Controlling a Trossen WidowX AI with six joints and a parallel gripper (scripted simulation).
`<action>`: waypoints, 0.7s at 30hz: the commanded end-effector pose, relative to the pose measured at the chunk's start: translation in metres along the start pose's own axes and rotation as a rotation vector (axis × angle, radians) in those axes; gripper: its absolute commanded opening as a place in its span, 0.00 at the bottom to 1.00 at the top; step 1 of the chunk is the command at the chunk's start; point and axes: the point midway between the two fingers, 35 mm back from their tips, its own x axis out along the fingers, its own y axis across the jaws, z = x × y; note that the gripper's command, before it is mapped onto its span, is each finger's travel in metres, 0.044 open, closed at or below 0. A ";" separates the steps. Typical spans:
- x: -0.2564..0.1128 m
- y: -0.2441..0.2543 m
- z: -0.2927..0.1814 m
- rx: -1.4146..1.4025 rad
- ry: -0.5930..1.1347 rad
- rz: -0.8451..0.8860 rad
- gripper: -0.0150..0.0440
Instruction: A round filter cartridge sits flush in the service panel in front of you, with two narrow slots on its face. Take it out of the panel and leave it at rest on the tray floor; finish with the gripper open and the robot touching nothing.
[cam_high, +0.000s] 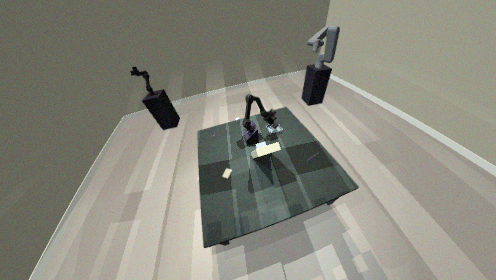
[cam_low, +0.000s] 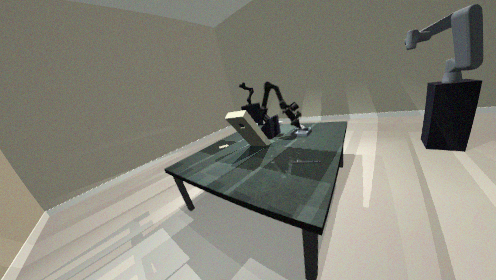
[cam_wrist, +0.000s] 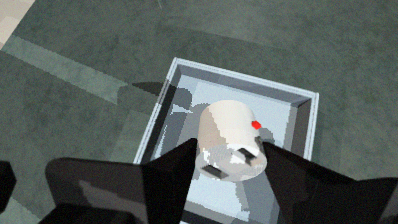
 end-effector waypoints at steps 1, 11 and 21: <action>0.011 0.000 -0.010 0.004 0.004 0.003 0.25; 0.010 0.000 -0.011 0.001 0.009 0.000 0.52; 0.010 0.000 -0.011 0.001 0.009 0.000 0.97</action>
